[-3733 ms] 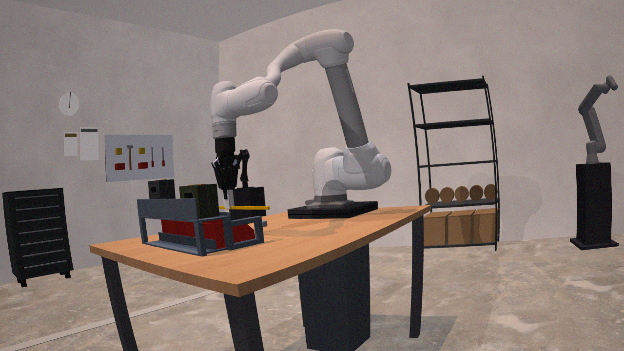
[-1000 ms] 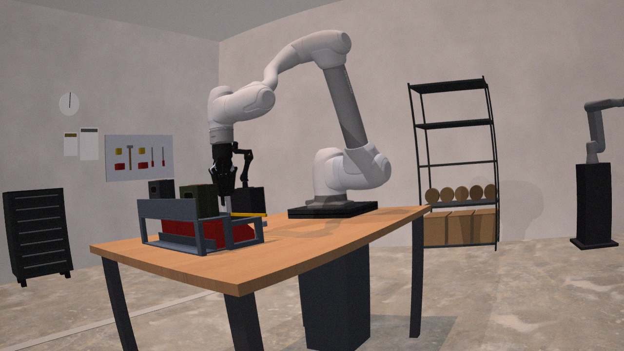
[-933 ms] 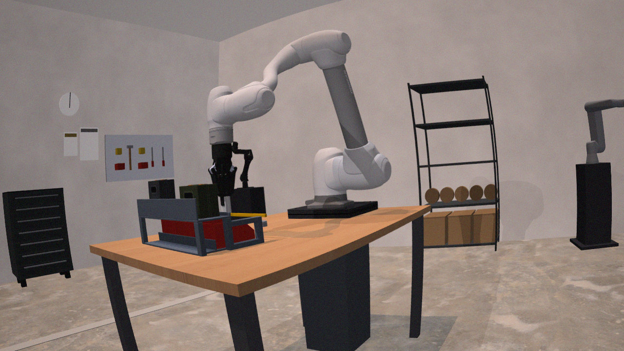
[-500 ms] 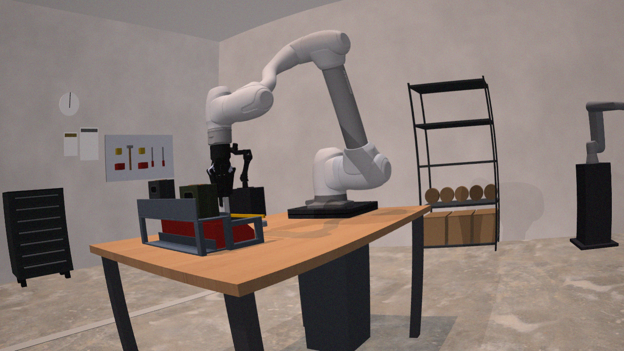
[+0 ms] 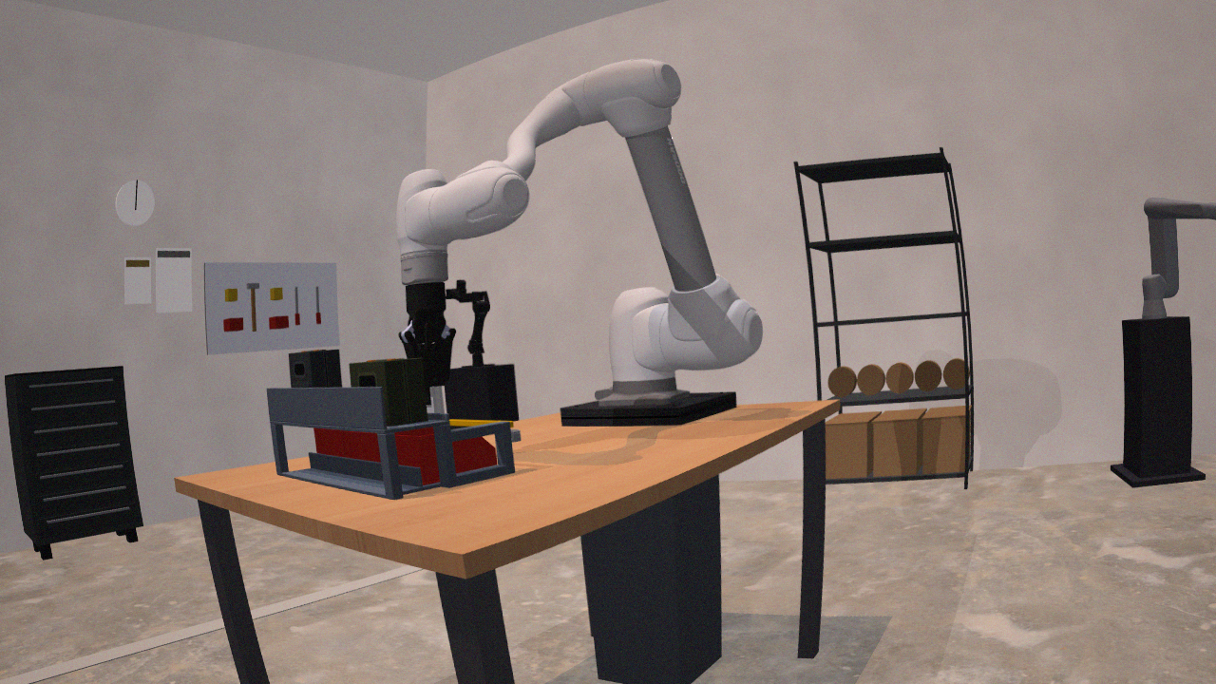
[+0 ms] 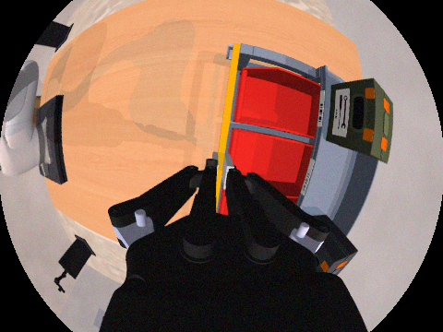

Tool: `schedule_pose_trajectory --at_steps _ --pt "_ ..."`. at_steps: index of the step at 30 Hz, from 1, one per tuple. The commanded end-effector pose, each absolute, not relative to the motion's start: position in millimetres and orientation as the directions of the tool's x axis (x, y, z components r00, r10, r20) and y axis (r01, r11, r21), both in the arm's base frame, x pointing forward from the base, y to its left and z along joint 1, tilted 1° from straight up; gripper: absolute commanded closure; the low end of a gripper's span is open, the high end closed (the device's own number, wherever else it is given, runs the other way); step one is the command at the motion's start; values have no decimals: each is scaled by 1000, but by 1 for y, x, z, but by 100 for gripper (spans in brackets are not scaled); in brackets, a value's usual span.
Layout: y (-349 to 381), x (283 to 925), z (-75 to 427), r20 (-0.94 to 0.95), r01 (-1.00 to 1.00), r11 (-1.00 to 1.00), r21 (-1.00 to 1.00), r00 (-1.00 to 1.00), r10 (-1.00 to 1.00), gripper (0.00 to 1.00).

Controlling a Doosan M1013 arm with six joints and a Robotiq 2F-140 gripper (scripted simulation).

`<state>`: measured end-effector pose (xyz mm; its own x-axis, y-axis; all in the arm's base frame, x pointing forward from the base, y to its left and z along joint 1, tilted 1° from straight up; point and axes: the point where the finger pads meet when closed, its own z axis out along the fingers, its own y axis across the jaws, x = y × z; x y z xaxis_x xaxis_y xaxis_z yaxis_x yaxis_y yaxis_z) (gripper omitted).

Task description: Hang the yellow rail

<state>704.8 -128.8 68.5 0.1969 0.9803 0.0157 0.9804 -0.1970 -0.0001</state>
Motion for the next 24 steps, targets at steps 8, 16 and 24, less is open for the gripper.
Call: schedule_pose_trajectory --at_steps 8,16,24 --pt "-129 705 63 16 980 -197 2 197 980 90" --pt "-129 704 62 16 980 -197 2 197 980 90" --pt "-128 704 57 16 980 -197 2 197 980 90"
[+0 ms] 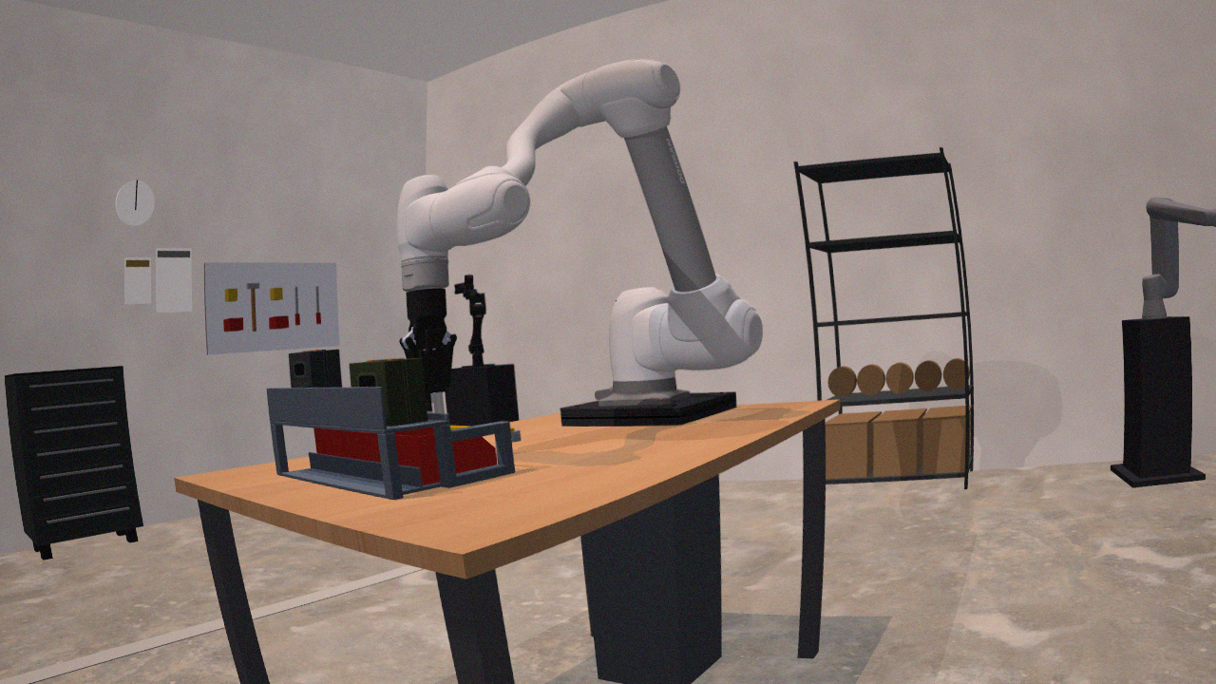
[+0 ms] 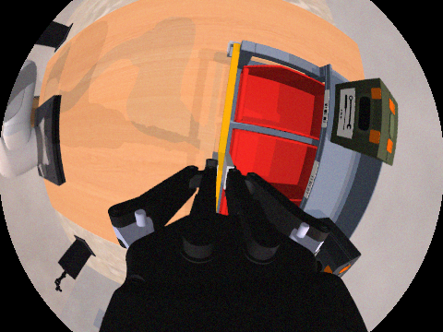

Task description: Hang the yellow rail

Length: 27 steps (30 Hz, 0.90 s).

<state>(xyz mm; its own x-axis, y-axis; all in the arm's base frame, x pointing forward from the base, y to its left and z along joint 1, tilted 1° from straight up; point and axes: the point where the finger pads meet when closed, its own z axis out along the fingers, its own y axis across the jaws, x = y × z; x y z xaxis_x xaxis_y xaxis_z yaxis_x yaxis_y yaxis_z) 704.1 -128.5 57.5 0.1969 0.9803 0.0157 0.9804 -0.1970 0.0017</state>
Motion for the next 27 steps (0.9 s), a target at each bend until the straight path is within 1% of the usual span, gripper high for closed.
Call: schedule_pose_trajectory --at_steps 1,27 --pt "-128 704 57 16 980 -197 2 197 980 90" --pt "-128 704 53 16 980 -197 2 197 980 90"
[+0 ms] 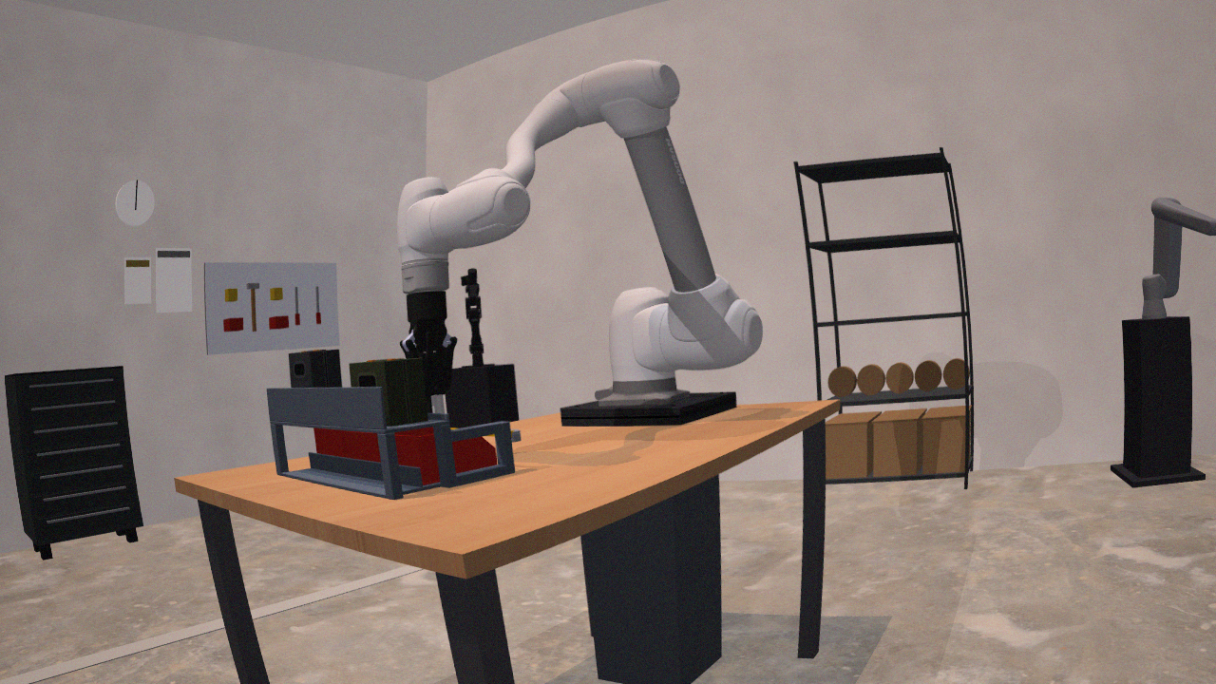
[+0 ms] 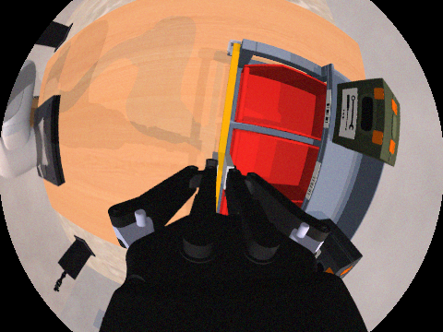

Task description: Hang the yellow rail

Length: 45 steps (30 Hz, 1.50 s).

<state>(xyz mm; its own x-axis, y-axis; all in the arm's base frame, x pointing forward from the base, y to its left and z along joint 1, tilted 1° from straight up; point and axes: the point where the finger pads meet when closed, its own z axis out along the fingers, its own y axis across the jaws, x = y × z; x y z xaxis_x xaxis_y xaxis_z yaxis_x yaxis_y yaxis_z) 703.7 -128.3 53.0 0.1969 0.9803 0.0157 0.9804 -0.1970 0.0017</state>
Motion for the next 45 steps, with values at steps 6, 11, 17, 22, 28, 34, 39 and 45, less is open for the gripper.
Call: schedule_pose_trajectory --at_steps 6,11,17,22,28,34,39,45 --pt "-128 704 51 16 980 -197 2 197 980 90" --pt "-128 704 51 16 980 -197 2 197 980 90" --pt "-128 704 50 16 980 -197 2 197 980 90" --pt "-128 704 49 16 980 -197 2 197 980 90" --pt "-128 704 49 16 980 -197 2 197 980 90" --pt "-128 704 49 16 980 -197 2 197 980 63" --pt "-128 704 49 16 980 -197 2 197 980 63" --pt "-128 704 49 16 980 -197 2 197 980 63"
